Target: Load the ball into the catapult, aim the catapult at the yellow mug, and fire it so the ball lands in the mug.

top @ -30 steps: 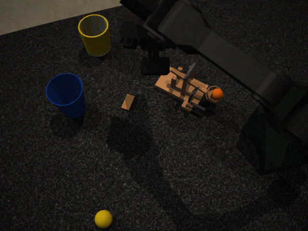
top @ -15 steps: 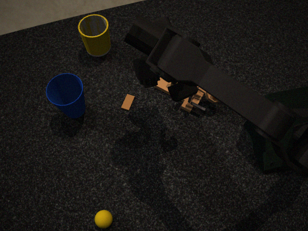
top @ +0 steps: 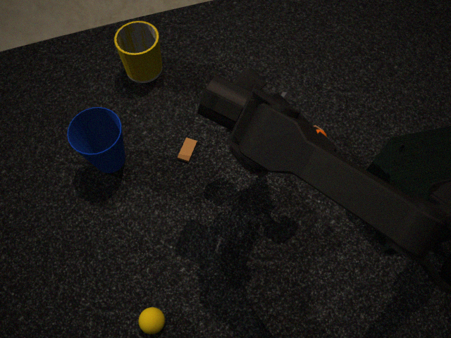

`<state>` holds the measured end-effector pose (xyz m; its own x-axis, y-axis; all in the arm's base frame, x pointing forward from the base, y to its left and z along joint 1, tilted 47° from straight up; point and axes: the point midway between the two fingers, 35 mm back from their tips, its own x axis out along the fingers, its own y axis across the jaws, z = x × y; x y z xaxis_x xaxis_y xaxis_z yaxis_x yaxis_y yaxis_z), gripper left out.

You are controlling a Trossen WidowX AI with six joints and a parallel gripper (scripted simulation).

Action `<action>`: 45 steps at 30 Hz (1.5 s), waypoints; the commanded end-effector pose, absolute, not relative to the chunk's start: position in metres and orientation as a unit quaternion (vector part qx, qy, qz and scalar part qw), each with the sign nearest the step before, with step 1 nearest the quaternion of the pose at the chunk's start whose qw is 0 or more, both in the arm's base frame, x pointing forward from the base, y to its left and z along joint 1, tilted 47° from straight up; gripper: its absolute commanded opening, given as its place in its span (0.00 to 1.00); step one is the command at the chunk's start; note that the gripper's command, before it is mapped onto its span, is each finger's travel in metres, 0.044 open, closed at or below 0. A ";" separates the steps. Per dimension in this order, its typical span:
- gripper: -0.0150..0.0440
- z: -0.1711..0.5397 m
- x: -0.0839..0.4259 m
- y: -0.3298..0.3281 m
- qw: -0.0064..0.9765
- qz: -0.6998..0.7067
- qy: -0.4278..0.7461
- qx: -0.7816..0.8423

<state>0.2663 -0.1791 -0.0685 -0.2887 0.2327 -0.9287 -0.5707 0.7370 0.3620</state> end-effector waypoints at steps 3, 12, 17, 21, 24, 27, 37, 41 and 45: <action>0.25 -0.054 0.246 -0.160 0.529 0.415 0.722 -0.165; 0.25 -0.042 0.232 -0.145 0.483 0.469 0.713 -0.197; 0.25 -0.046 0.233 -0.142 0.483 0.469 0.713 -0.197; 0.25 -0.051 0.235 -0.137 0.484 0.469 0.713 -0.197; 0.25 -0.054 0.235 -0.134 0.484 0.469 0.712 -0.197; 0.25 -0.058 0.236 -0.130 0.484 0.469 0.712 -0.197; 0.25 -0.069 0.238 -0.118 0.484 0.469 0.712 -0.197; 0.25 -0.074 0.238 -0.113 0.484 0.469 0.712 -0.197; 0.25 -0.079 0.239 -0.108 0.484 0.469 0.712 -0.197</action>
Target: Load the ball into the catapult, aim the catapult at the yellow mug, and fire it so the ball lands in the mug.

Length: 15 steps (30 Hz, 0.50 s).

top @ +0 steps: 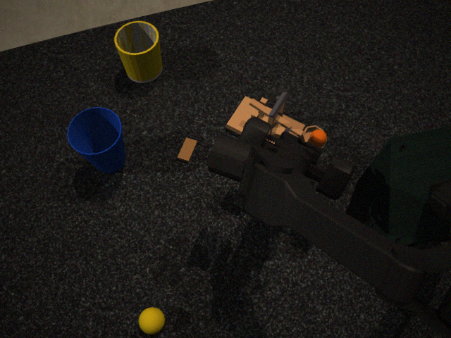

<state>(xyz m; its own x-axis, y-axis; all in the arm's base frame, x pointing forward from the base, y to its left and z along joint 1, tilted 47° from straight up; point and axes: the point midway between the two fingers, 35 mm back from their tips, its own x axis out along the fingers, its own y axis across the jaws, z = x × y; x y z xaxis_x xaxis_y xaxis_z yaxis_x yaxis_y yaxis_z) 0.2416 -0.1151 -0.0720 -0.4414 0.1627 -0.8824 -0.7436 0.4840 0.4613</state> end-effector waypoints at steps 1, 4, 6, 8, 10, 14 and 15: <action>0.25 -0.080 0.239 -0.107 0.484 0.469 0.712 -0.197; 0.25 -0.083 0.239 -0.103 0.484 0.469 0.712 -0.197; 0.25 -0.085 0.239 -0.101 0.484 0.469 0.712 -0.197; 0.25 -0.088 0.239 -0.098 0.484 0.469 0.712 -0.197; 0.25 -0.090 0.239 -0.096 0.484 0.469 0.712 -0.197; 0.25 -0.094 0.238 -0.091 0.484 0.469 0.712 -0.197; 0.25 -0.095 0.238 -0.089 0.484 0.469 0.712 -0.197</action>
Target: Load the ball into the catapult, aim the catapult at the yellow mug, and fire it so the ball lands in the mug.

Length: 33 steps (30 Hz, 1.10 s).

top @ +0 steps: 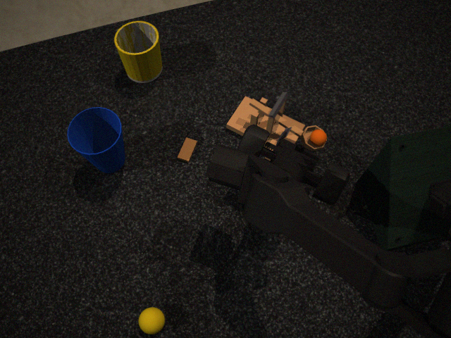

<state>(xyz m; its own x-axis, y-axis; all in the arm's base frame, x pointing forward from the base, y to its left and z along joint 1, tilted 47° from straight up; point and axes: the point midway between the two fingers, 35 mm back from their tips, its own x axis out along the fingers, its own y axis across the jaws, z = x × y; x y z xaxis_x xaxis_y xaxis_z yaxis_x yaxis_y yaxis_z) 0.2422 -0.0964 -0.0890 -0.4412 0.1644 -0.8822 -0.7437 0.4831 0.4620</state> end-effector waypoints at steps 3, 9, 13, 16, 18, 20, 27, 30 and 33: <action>0.25 -0.098 0.238 -0.086 0.484 0.469 0.712 -0.197; 0.25 -0.105 0.237 -0.078 0.484 0.470 0.712 -0.196; 0.25 -0.109 0.236 -0.073 0.484 0.470 0.712 -0.196; 0.25 -0.112 0.236 -0.070 0.484 0.470 0.712 -0.196; 0.25 -0.113 0.236 -0.069 0.484 0.470 0.712 -0.196; 0.25 -0.114 0.236 -0.067 0.484 0.470 0.712 -0.196; 0.25 -0.125 0.236 -0.055 0.484 0.471 0.712 -0.195; 0.25 -0.117 0.242 -0.060 0.484 0.470 0.711 -0.196; 0.25 -0.078 0.262 -0.083 0.486 0.469 0.710 -0.200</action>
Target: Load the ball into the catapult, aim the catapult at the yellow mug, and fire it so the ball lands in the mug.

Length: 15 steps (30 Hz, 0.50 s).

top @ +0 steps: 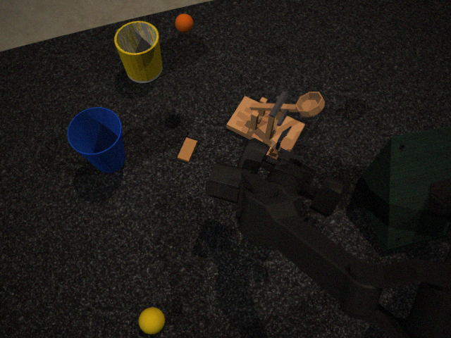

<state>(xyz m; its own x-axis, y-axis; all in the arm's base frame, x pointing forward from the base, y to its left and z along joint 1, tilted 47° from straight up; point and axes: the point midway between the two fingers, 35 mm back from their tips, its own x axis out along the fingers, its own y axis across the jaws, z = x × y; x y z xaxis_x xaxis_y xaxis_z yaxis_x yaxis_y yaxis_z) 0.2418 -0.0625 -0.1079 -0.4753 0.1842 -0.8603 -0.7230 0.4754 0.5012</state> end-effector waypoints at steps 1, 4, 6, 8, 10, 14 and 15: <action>0.25 -0.062 0.267 -0.091 0.487 0.468 0.709 -0.201; 0.25 -0.019 0.276 -0.112 0.488 0.467 0.709 -0.204; 0.25 -0.006 0.277 -0.117 0.489 0.466 0.708 -0.205; 0.25 -0.005 0.277 -0.118 0.489 0.466 0.708 -0.205; 0.34 -0.021 0.278 -0.114 0.497 0.459 0.709 -0.199; 0.52 -0.028 0.285 -0.124 0.522 0.433 0.712 -0.182; 0.57 -0.031 0.287 -0.128 0.531 0.423 0.713 -0.176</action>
